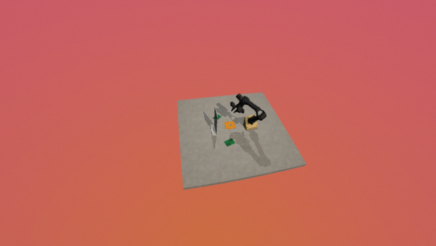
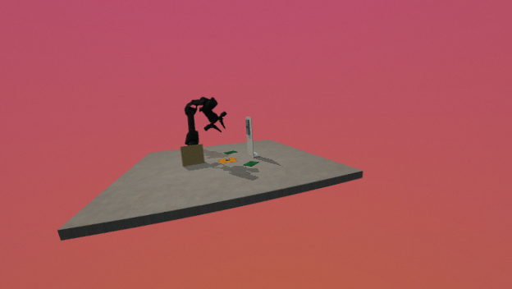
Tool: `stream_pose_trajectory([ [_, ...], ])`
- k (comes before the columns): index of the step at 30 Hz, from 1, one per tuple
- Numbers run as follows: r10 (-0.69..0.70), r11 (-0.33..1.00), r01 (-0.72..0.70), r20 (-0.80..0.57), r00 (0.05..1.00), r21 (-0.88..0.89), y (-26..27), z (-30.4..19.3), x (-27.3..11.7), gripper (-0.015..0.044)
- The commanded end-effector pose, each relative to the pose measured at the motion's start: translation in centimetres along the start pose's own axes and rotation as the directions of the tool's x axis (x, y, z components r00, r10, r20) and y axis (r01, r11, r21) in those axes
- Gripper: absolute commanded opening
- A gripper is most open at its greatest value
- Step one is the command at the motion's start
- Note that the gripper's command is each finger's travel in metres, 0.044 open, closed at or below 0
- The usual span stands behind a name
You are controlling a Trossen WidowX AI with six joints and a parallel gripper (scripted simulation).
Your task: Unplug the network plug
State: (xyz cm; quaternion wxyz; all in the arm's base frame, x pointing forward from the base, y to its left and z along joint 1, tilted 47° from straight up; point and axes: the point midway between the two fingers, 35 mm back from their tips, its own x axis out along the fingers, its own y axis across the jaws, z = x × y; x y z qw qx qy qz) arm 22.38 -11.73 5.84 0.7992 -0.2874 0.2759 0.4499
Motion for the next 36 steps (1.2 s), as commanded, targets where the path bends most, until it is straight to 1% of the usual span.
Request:
stream_pose_trajectory([
  [1, 0.005, 1.0, -0.005, 0.001, 1.0, -0.001, -0.3, 0.02, -0.84, 0.0156],
  [2, 0.005, 1.0, -0.005, 0.001, 1.0, -0.001, -0.32, 0.03, -0.89, 0.0156],
  [13, 0.005, 1.0, -0.005, 0.001, 1.0, -0.001, -0.32, 0.03, -0.89, 0.044],
  [36, 0.005, 1.0, -0.005, 0.001, 1.0, -0.001, -0.32, 0.03, -0.89, 0.044],
])
